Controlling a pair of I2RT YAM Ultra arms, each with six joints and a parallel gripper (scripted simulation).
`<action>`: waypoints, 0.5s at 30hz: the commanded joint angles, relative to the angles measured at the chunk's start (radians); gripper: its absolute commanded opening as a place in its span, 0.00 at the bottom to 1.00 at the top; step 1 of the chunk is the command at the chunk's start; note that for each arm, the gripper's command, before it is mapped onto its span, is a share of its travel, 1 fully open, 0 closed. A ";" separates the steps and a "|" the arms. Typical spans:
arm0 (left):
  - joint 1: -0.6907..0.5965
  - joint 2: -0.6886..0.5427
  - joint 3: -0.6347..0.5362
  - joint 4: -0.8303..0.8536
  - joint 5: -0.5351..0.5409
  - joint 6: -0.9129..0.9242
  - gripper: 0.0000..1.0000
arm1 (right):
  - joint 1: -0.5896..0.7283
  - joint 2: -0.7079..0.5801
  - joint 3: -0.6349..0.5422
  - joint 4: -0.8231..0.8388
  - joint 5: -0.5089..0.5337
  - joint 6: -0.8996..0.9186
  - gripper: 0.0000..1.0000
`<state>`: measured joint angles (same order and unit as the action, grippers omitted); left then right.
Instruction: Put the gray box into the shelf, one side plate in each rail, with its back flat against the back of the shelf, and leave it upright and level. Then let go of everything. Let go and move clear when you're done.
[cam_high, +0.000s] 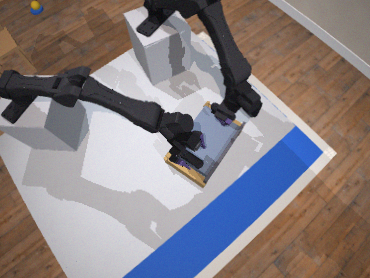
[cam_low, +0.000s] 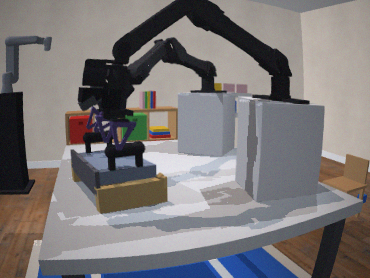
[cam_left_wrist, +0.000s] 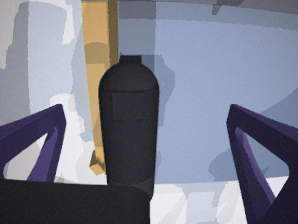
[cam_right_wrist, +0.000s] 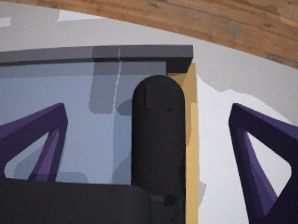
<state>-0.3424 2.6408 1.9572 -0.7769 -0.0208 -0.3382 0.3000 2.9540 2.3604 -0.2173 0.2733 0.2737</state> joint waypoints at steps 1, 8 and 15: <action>0.001 -0.005 0.032 -0.014 -0.001 -0.005 1.00 | -0.002 -0.011 0.034 -0.003 0.011 -0.004 1.00; 0.000 -0.062 0.036 -0.040 -0.001 -0.006 1.00 | 0.018 -0.072 -0.052 0.051 0.016 0.010 1.00; -0.014 -0.104 0.005 -0.066 -0.002 -0.005 1.00 | 0.025 -0.183 -0.223 0.089 0.020 0.007 1.00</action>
<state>-0.3431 2.5969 1.9537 -0.8288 -0.0208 -0.3397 0.3115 2.8399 2.1715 -0.1730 0.2821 0.2829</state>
